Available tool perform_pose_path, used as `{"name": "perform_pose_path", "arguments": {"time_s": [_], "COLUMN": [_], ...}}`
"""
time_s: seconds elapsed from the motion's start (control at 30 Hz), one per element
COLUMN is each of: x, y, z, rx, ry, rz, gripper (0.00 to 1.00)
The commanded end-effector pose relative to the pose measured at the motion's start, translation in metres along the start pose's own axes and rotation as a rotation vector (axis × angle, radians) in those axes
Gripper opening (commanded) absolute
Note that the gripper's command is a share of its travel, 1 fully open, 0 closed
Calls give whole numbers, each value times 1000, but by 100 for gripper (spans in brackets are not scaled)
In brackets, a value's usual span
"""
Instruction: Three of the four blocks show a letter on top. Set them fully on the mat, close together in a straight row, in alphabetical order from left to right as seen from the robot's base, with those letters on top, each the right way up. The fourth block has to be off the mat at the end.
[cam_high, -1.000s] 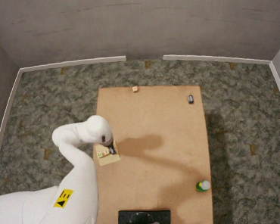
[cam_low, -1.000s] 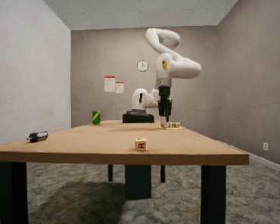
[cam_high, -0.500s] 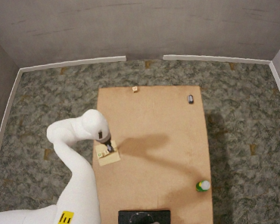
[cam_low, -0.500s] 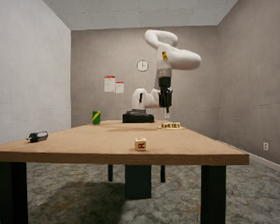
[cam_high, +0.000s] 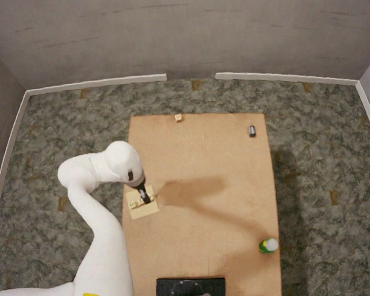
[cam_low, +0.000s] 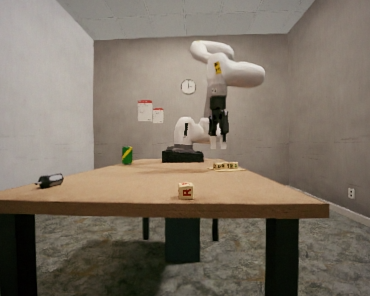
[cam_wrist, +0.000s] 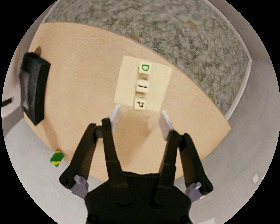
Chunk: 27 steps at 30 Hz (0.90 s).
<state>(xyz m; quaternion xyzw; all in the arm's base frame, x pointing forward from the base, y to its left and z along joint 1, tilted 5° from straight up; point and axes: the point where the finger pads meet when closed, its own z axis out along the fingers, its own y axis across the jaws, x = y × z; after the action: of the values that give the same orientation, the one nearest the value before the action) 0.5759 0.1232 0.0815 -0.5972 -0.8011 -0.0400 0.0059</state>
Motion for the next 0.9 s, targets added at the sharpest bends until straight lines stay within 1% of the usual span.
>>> {"name": "perform_pose_path", "arguments": {"time_s": [0.0,0.53,0.87], "x": [-4,-4,-4], "y": [1,1,2], "z": [-4,-4,-20], "rx": [-2,-2,-4], "ry": [-6,-6,-7], "rz": [2,2,2], "gripper": [100,100,100]}}
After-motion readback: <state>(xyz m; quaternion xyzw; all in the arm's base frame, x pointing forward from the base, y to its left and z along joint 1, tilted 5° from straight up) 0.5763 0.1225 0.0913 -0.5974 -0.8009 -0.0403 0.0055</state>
